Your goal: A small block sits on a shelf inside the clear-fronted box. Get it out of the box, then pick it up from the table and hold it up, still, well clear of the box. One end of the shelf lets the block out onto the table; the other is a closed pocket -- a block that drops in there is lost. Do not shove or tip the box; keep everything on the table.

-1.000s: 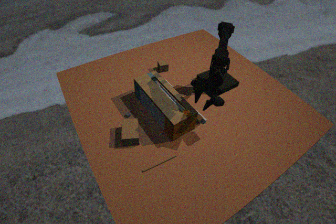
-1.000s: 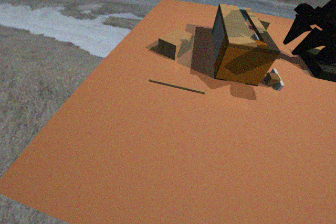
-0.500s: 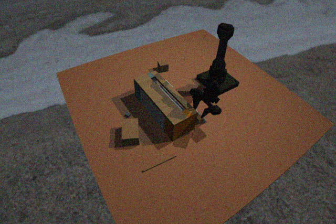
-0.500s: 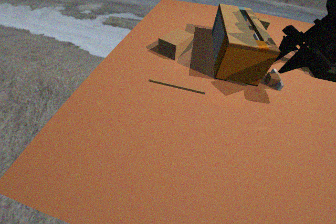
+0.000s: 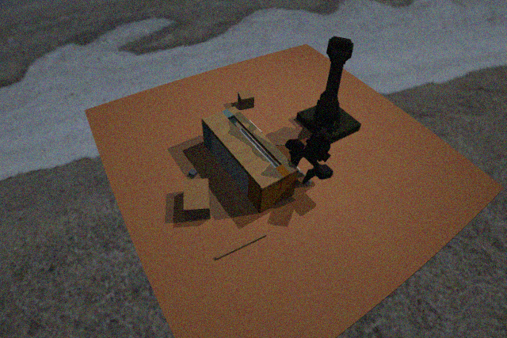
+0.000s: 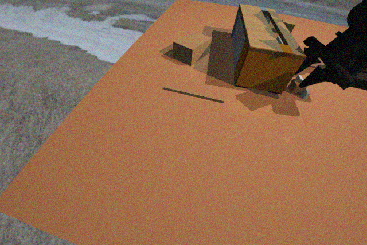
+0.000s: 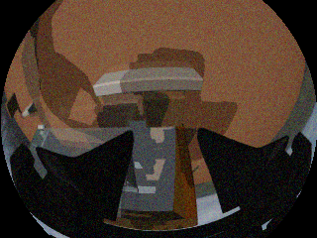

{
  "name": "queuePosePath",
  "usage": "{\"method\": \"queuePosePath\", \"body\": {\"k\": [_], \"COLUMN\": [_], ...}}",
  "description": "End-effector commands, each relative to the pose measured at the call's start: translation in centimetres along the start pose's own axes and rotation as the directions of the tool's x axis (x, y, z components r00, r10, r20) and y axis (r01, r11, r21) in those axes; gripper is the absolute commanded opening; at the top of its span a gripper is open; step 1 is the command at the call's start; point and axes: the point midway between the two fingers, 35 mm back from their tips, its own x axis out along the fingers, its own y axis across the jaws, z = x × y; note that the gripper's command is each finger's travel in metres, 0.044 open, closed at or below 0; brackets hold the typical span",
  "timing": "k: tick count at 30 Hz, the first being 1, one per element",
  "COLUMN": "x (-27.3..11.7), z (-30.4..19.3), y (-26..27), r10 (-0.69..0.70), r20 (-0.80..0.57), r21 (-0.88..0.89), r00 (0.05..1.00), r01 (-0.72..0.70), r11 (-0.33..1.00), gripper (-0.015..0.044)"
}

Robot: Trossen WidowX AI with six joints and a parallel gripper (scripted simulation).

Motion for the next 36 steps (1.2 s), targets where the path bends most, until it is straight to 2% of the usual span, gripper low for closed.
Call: {"method": "queuePosePath", "body": {"k": [1,17,25,28,30,36], "x": [0.8,2.8,2.8,2.8,2.5,-1.3], "z": [0.5,1.5,1.5,1.5,1.3,-0.5], "y": [0.1,0.0,0.0,0.0,0.0,-0.2], "r10": [0.007,0.007,0.007,0.007,0.007,0.005], "r20": [0.005,0.005,0.005,0.005,0.005,0.005], "r21": [-0.001,-0.001,-0.001,-0.001,-0.001,-0.003], "r00": [1.0,1.0,1.0,1.0,1.0,1.0], "r01": [-0.007,-0.007,-0.007,-0.007,-0.007,-0.005], "r11": [1.0,1.0,1.0,1.0,1.0,1.0], "gripper": [0.0285,0.0285,0.0075,0.0055,0.0003,0.0]}}
